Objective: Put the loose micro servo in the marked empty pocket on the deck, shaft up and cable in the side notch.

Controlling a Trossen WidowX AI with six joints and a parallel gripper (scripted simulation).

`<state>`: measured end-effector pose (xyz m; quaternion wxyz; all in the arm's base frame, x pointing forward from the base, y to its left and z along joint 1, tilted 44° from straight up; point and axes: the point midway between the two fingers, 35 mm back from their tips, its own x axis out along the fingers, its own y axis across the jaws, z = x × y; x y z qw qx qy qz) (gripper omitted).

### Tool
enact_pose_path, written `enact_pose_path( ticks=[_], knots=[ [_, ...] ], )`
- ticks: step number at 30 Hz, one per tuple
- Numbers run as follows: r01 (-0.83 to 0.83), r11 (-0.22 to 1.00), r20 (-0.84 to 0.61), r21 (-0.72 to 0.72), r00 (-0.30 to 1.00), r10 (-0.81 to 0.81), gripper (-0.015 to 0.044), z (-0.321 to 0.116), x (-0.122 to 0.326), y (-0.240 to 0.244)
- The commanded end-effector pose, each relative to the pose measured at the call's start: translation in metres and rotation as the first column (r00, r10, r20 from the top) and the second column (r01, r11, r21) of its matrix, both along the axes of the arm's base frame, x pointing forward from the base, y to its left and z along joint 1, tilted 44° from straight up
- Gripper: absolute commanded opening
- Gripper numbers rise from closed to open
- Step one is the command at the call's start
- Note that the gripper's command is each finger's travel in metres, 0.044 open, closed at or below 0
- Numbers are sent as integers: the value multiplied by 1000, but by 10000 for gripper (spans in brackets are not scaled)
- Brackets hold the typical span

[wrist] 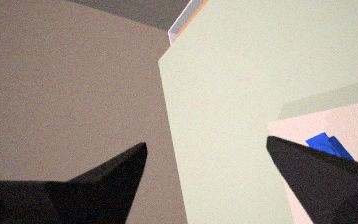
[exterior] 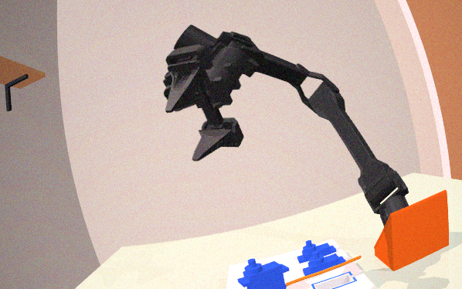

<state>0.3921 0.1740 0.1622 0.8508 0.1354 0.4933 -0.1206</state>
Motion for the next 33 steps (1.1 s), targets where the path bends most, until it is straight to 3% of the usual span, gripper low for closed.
enact_pose_path(
  ticks=[1,18,33],
  knots=[
    [-24,994,-95,-104,995,14,440,-26,-9,-13],
    [-241,877,-485,-416,874,10,440,-100,-53,-68],
    [-484,727,-743,-487,668,-54,440,-126,-86,-110]
  ],
)
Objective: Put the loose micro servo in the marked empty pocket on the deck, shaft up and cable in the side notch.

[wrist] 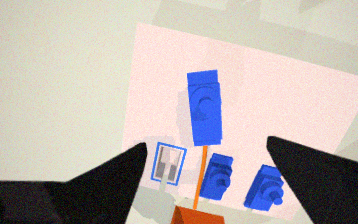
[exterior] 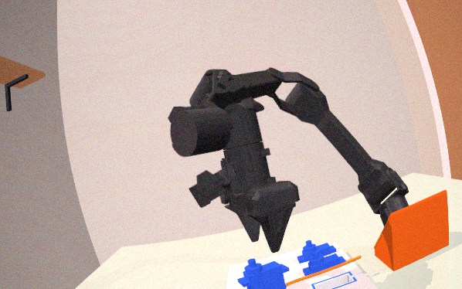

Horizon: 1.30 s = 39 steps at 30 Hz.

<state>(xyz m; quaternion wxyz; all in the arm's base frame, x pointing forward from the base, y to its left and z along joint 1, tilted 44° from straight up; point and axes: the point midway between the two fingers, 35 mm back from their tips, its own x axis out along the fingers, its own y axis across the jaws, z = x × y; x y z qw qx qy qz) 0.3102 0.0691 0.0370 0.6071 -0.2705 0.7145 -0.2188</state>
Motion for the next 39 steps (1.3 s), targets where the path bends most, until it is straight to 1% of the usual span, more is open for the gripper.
enact_pose_path(
  ticks=[1,5,11,30,39],
  knots=[
    [-19,999,-43,-27,999,18,440,-1,-4,-5],
    [-19,999,-43,-27,999,18,440,-3,-4,-7],
    [-19,999,-43,-28,999,18,440,-19,-7,-22],
    [-19,999,-42,-29,999,18,440,-34,-10,-37],
    [-19,999,-42,-29,999,18,204,-34,-10,-37]
  ],
)
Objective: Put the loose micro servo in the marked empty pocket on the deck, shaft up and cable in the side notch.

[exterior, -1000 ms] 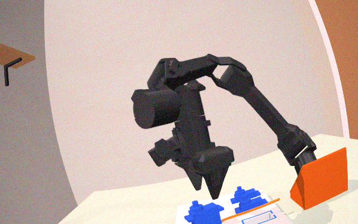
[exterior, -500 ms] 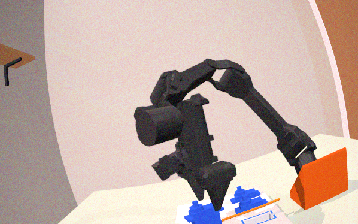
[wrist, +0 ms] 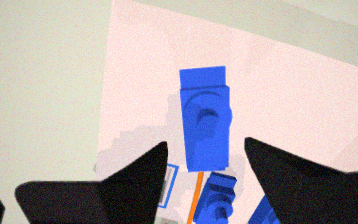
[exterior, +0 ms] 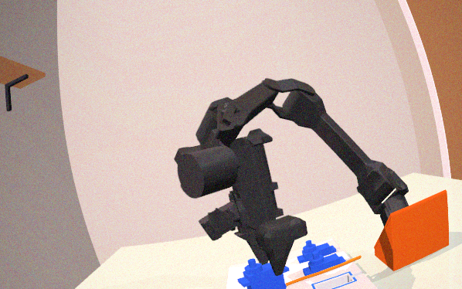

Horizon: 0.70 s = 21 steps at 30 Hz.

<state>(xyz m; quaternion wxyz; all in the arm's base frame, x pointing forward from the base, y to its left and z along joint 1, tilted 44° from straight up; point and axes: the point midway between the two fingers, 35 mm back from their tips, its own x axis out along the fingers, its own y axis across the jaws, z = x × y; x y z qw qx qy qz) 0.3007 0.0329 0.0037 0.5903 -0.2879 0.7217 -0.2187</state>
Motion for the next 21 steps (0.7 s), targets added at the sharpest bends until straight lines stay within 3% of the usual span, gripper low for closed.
enact_pose_path(
  ticks=[1,3,9,12,21],
  knots=[
    [-5,1000,-2,-2,1000,5,177,0,0,-1],
    [-5,1000,-2,-2,1000,5,125,0,0,-1],
    [-5,1000,-2,-2,1000,5,85,0,0,-1],
    [-5,1000,-2,-2,1000,5,6,3,1,3],
    [-5,1000,-3,-1,1000,5,0,24,-2,18]
  ],
)
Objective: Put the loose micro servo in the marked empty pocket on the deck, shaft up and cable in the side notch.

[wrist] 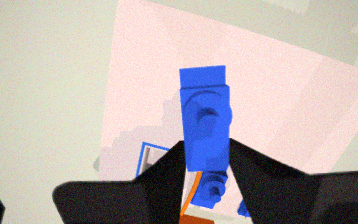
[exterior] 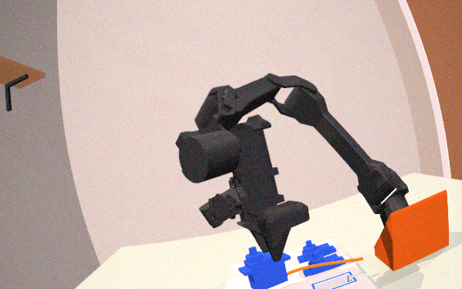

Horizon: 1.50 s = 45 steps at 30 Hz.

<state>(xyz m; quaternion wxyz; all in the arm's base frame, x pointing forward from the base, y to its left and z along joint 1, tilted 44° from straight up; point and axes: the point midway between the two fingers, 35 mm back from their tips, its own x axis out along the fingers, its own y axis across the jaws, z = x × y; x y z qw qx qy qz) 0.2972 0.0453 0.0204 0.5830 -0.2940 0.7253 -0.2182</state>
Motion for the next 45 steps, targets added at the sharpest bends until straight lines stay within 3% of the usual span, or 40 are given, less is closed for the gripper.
enact_pose_path(
  ticks=[1,15,29,39,45],
  knots=[
    [-1,1000,15,8,1000,1,0,7,1,6],
    [-1,1000,15,7,1000,1,0,10,5,2],
    [-1,1000,16,9,1000,1,0,-16,11,29],
    [140,990,148,-8,979,-138,0,-16,11,29],
    [144,990,152,-8,978,-141,0,-16,10,29]
  ],
)
